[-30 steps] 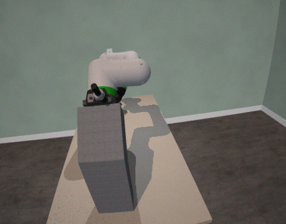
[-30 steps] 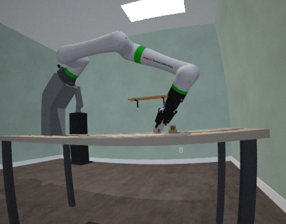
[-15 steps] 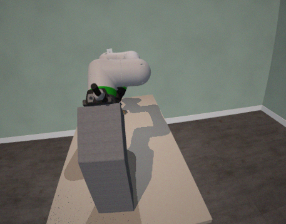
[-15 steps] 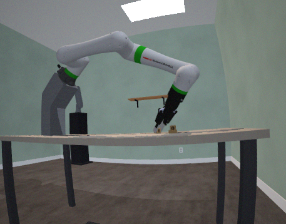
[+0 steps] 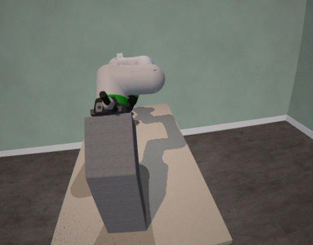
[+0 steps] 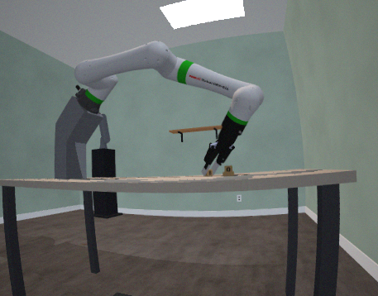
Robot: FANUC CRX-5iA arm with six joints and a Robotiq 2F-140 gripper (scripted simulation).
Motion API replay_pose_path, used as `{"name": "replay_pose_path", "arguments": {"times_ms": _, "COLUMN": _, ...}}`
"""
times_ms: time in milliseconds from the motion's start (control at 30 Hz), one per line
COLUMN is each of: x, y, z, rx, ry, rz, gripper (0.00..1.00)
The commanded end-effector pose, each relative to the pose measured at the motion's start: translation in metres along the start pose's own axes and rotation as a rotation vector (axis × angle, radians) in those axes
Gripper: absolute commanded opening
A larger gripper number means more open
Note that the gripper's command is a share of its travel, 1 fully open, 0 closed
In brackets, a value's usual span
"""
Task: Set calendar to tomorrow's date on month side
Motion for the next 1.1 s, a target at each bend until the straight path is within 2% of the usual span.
{"name": "replay_pose_path", "arguments": {"times_ms": 0, "x": 0.0, "y": 0.0003, "z": -0.0001, "rx": 0.0, "ry": 0.0, "rz": 0.0, "gripper": 0.36}}
{"name": "replay_pose_path", "arguments": {"times_ms": 100, "x": 0.0, "y": 0.0003, "z": -0.0001, "rx": 0.0, "ry": 0.0, "rz": 0.0, "gripper": 0.36}}
{"name": "replay_pose_path", "arguments": {"times_ms": 133, "x": 0.0, "y": 0.0003, "z": -0.0001, "rx": 0.0, "ry": 0.0, "rz": 0.0, "gripper": 0.47}}
{"name": "replay_pose_path", "arguments": {"times_ms": 800, "x": -0.0005, "y": 0.0008, "z": -0.0002, "rx": 0.0, "ry": 0.0, "rz": 0.0, "gripper": 0.47}}
{"name": "replay_pose_path", "arguments": {"times_ms": 1067, "x": -0.0093, "y": 0.0097, "z": -0.0016, "rx": 0.0, "ry": 0.0, "rz": 0.0, "gripper": 0.47}}
Point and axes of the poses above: the point where the finger pads meet when closed, its own y axis back along the fingers, its own z axis across the jaws, x = y × z, the point moved 7 cm from there along y, back along the fingers, and after that the axes turned 9 degrees about y, right-handed, at the moved point
